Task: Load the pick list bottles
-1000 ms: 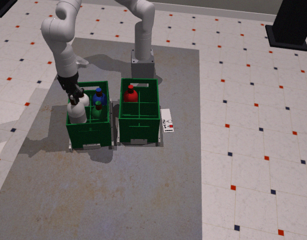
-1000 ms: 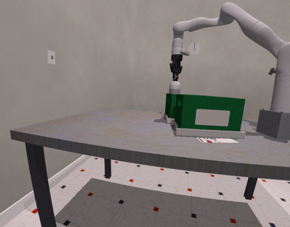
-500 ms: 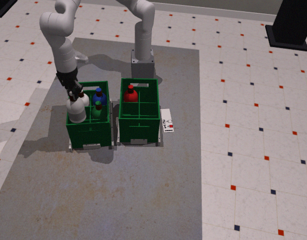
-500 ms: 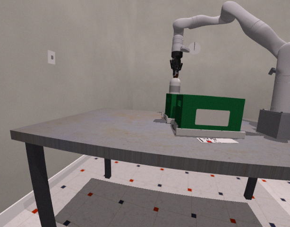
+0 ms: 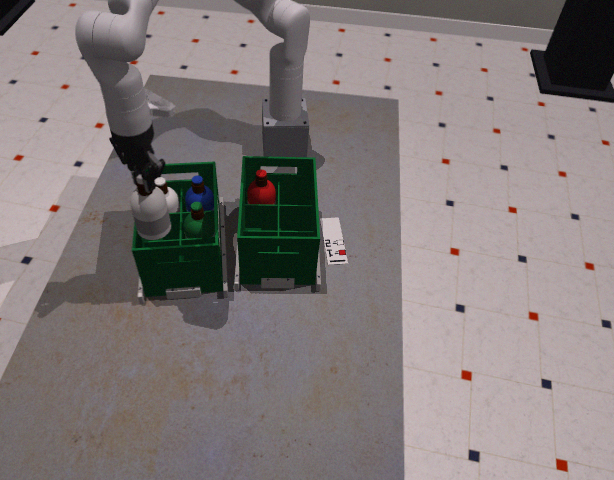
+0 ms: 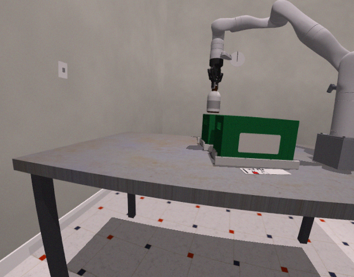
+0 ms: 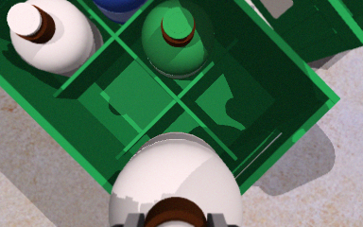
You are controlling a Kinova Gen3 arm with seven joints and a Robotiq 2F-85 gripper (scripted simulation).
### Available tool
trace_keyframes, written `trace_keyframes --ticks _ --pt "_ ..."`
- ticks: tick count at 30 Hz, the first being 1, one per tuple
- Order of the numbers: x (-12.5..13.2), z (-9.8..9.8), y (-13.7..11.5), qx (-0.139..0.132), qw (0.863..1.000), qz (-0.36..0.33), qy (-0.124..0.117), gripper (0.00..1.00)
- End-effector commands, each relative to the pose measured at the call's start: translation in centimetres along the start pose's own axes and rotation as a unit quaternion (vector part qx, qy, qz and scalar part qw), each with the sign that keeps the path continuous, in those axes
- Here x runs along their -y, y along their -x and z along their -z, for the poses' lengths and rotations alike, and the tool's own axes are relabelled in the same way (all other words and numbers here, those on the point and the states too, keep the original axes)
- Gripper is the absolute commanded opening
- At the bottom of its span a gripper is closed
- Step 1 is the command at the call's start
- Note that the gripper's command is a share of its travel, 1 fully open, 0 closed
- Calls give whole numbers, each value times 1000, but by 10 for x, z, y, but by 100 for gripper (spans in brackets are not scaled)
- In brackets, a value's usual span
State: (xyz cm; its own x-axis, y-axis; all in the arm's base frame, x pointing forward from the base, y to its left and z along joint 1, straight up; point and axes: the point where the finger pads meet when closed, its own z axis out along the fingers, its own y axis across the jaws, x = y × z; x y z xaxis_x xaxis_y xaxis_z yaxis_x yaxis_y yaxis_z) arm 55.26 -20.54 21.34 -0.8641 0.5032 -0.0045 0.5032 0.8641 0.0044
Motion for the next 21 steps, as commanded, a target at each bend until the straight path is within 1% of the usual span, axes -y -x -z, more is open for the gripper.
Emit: trace_keyframes --ticks 1,8,21 --pt "0 2 0 1 1000 0 0 10" --pt "0 2 0 1 1000 0 0 10" --pt "-10 2 -24 1 1000 0 0 10"
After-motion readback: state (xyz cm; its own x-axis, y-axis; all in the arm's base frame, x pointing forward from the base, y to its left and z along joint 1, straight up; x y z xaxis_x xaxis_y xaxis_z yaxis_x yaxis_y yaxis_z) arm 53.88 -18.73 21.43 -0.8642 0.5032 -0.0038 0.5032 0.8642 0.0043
